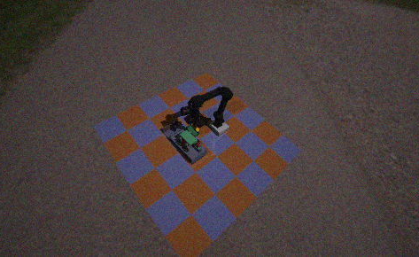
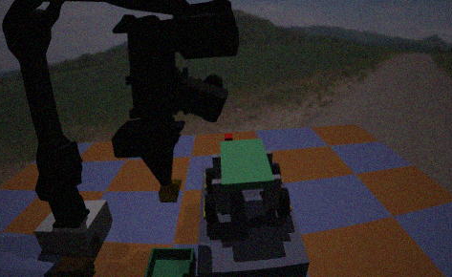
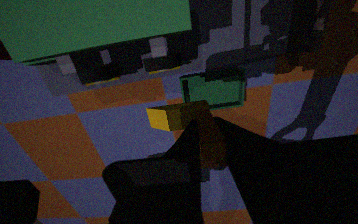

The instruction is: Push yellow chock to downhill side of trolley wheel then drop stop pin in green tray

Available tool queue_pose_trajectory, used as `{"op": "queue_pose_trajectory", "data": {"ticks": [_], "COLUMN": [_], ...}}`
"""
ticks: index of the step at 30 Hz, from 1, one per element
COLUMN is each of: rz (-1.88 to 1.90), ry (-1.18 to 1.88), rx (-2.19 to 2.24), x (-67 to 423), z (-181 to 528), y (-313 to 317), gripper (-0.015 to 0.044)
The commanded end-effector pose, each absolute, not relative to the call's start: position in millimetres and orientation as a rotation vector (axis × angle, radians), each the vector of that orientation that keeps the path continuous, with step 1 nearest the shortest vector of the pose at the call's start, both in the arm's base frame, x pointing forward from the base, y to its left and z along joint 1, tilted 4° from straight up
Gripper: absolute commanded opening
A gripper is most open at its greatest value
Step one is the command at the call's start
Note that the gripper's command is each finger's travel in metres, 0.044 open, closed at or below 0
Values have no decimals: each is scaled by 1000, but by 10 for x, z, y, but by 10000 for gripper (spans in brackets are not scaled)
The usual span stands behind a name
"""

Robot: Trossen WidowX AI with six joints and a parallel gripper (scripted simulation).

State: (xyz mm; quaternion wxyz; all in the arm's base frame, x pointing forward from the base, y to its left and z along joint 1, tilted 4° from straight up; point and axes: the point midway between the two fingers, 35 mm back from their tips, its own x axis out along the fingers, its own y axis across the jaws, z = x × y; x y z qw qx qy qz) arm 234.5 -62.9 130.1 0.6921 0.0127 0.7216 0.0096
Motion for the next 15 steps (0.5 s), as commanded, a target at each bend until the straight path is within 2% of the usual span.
{"op": "queue_pose_trajectory", "data": {"ticks": [1, 15], "rz": [18, 15], "ry": [1605, 1604], "rx": [17, 14], "x": [2403, 2569], "z": [1297, 1269], "y": [-795, -1299], "gripper": [0, 0]}}
